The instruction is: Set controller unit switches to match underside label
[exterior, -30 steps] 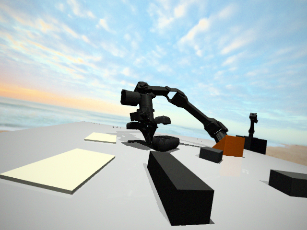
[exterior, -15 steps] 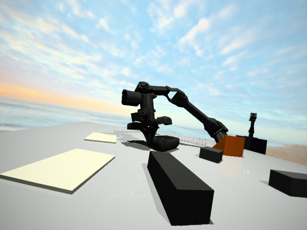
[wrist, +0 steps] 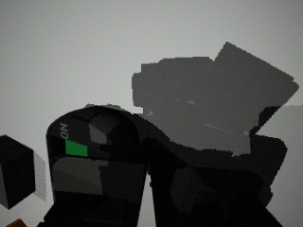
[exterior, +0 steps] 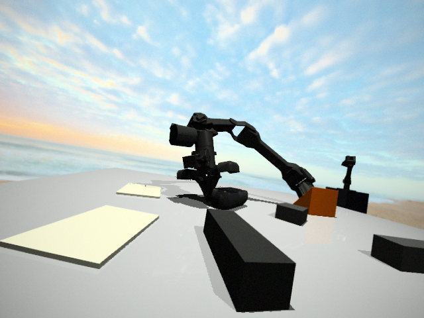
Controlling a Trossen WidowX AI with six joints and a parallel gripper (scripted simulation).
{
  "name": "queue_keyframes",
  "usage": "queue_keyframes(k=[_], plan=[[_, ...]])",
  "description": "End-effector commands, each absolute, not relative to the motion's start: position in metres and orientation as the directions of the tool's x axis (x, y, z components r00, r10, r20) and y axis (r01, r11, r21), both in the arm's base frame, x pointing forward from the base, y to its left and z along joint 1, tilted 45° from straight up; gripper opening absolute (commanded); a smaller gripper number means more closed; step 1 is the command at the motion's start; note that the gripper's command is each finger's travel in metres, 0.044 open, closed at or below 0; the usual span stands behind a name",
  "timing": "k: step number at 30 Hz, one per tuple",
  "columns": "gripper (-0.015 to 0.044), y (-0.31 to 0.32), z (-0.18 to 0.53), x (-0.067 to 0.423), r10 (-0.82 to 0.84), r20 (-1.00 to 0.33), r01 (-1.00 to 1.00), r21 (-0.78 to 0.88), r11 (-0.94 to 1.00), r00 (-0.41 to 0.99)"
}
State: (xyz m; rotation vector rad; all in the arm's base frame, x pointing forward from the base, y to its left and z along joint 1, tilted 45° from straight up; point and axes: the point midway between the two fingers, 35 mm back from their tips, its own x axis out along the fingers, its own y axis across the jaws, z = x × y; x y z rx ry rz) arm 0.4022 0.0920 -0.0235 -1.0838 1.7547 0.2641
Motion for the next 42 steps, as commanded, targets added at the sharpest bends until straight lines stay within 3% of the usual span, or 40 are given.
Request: queue_keyframes(k=[1,42], plan=[[0.0,0.092,-0.025,0.399,-0.545,-0.834,-0.763,-0.296,0.575,-0.087],[0.0,0.112,-0.051,0.368,-0.544,-0.834,-0.763,-0.294,0.575,-0.088]])
